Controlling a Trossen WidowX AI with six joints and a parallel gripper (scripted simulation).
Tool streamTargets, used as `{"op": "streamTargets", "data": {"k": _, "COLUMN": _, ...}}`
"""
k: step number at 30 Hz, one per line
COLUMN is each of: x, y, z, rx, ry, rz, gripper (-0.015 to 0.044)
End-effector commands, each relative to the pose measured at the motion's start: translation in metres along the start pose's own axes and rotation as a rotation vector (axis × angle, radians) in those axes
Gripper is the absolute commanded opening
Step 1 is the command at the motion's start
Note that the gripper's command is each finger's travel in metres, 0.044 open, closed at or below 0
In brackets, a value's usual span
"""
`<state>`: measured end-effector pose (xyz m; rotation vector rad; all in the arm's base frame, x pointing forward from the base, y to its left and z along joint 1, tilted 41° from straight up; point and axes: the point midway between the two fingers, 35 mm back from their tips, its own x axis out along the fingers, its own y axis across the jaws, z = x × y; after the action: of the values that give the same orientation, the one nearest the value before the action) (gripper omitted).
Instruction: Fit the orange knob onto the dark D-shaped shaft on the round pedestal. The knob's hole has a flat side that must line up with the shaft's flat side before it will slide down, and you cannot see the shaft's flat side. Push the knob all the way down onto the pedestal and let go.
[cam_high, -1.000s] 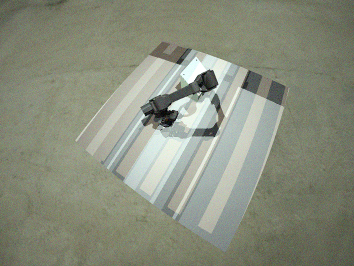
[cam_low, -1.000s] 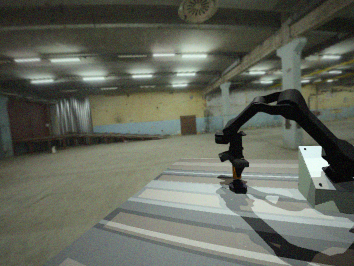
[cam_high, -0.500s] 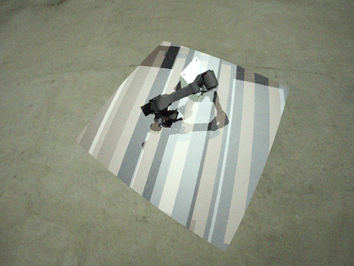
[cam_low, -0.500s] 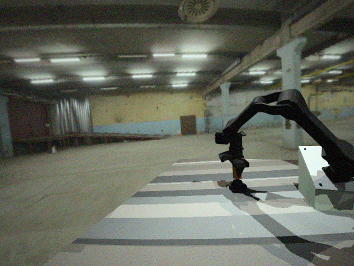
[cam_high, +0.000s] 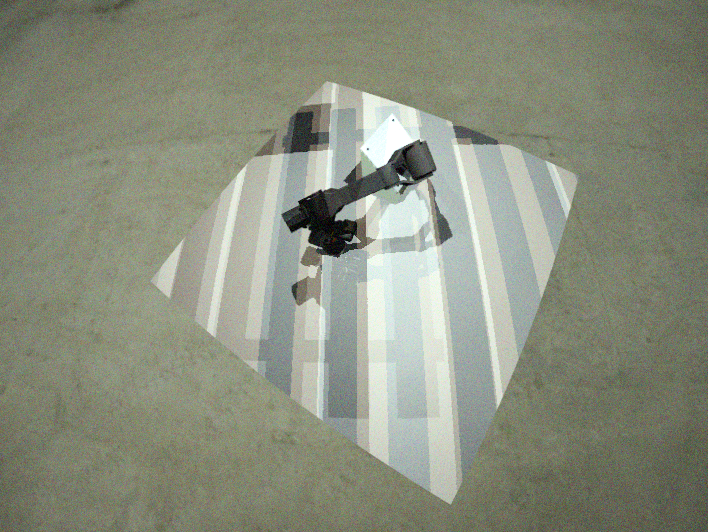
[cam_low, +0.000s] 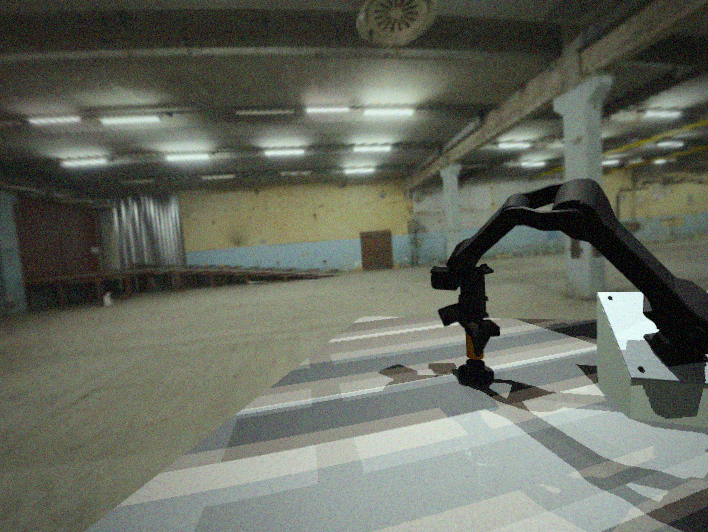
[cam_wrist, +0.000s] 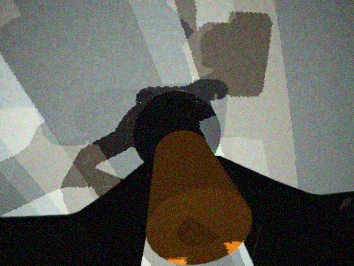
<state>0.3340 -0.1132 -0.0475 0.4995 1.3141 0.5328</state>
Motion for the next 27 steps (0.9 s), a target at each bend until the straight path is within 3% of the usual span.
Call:
{"op": "streamTargets", "data": {"k": 1, "x": 0.000, "y": -0.001, "z": 0.000, "rx": -0.019, "ry": -0.005, "rz": -0.002, "gripper": 0.0000}}
{"op": "streamTargets", "data": {"k": 20, "x": 0.014, "y": 0.000, "z": -0.001, "rx": -0.010, "ry": 0.000, "rz": -0.005, "gripper": 0.0000}}
{"op": "streamTargets", "data": {"k": 27, "x": 0.014, "y": 0.000, "z": -0.001, "rx": -0.010, "ry": 0.000, "rz": -0.005, "gripper": 0.0184}}
